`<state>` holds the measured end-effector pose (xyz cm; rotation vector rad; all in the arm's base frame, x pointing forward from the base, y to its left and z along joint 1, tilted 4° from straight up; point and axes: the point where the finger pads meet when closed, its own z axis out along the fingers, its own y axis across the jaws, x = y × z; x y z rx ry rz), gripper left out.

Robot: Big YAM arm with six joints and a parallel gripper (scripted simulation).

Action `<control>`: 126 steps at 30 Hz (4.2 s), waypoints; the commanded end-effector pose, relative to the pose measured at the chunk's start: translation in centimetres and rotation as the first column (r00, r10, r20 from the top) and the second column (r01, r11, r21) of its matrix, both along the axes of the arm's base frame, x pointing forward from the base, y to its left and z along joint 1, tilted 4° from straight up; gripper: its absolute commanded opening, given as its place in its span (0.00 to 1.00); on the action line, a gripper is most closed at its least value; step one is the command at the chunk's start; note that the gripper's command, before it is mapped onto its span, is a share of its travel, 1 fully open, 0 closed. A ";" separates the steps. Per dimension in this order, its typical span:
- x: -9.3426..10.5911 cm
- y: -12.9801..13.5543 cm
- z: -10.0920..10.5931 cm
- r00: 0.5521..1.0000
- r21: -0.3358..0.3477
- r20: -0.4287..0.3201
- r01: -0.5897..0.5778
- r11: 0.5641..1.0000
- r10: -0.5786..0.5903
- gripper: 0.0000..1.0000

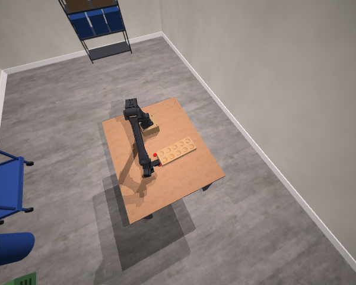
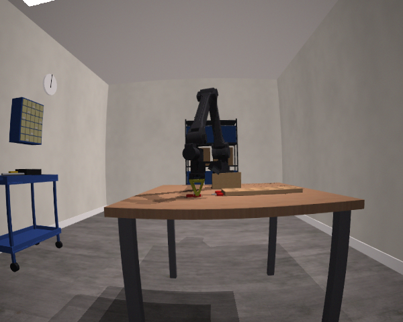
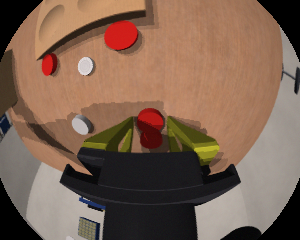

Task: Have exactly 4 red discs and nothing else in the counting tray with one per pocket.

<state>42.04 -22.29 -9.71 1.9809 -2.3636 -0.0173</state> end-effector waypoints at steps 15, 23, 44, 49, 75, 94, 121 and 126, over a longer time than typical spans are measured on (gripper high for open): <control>0.6 -0.8 -0.6 1.000 -0.008 0.010 -0.003 1.000 0.003 0.00; 0.6 -0.8 -0.6 1.000 -0.008 0.010 -0.003 1.000 0.003 0.00; 2.8 -0.5 9.9 0.998 -0.031 0.059 -0.001 1.000 0.003 0.00; 3.1 -0.7 13.2 0.998 -0.031 0.060 0.005 0.999 -0.003 0.00; 8.6 35.4 11.2 0.999 0.020 0.034 -0.002 1.000 0.001 0.00; 2.5 46.9 6.4 1.000 0.008 0.000 0.004 1.000 -0.004 0.00; 3.1 46.8 -0.1 1.000 0.016 0.014 0.011 1.000 -0.011 0.00; 3.1 46.8 -0.1 1.000 0.016 0.014 0.011 1.000 -0.011 0.00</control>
